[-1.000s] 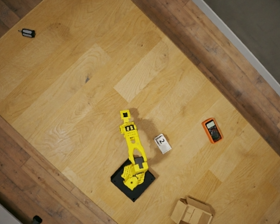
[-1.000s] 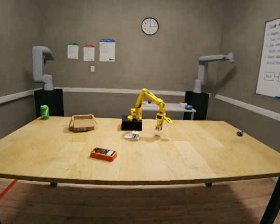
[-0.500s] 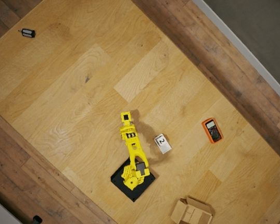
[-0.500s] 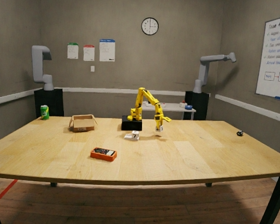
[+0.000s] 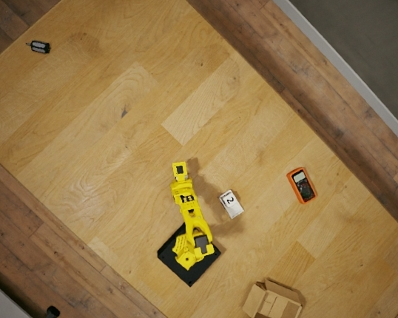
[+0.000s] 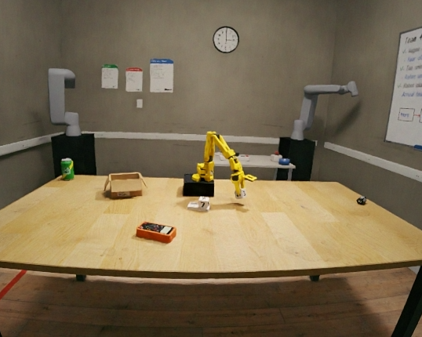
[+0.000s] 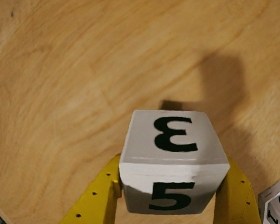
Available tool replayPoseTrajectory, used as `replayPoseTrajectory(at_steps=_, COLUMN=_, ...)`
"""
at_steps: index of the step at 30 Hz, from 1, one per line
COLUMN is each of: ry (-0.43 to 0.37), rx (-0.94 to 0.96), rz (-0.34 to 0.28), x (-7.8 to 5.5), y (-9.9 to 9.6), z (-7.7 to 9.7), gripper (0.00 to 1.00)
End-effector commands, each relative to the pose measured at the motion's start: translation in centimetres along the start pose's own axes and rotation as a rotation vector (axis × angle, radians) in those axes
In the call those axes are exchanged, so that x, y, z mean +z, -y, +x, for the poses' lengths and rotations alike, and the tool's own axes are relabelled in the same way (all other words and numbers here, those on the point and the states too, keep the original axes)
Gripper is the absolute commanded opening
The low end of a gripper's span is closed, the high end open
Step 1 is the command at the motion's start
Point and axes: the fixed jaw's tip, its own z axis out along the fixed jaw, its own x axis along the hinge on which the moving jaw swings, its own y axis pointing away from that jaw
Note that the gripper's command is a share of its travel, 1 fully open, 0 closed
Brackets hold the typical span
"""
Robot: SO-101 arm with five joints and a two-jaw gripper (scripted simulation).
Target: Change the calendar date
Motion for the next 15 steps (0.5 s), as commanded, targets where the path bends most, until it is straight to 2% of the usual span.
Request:
replayPoseTrajectory(at_steps=1, ry=0.031, rx=-0.01, rz=-0.003, x=-0.14, y=0.0, z=-0.2, gripper=0.0)
replayPoseTrajectory(at_steps=5, ry=0.081, rx=-0.014, rz=-0.007, x=0.16, y=0.02, z=-0.31, gripper=0.0)
replayPoseTrajectory(at_steps=11, ry=0.213, rx=-0.023, rz=-0.016, x=0.52, y=0.07, z=-0.5, gripper=0.0)
replayPoseTrajectory(at_steps=13, ry=0.213, rx=-0.023, rz=-0.016, x=0.52, y=0.07, z=-0.5, gripper=0.0)
replayPoseTrajectory(at_steps=15, ry=0.262, rx=-0.026, rz=-0.019, x=0.5, y=0.1, z=-0.54, gripper=0.0)
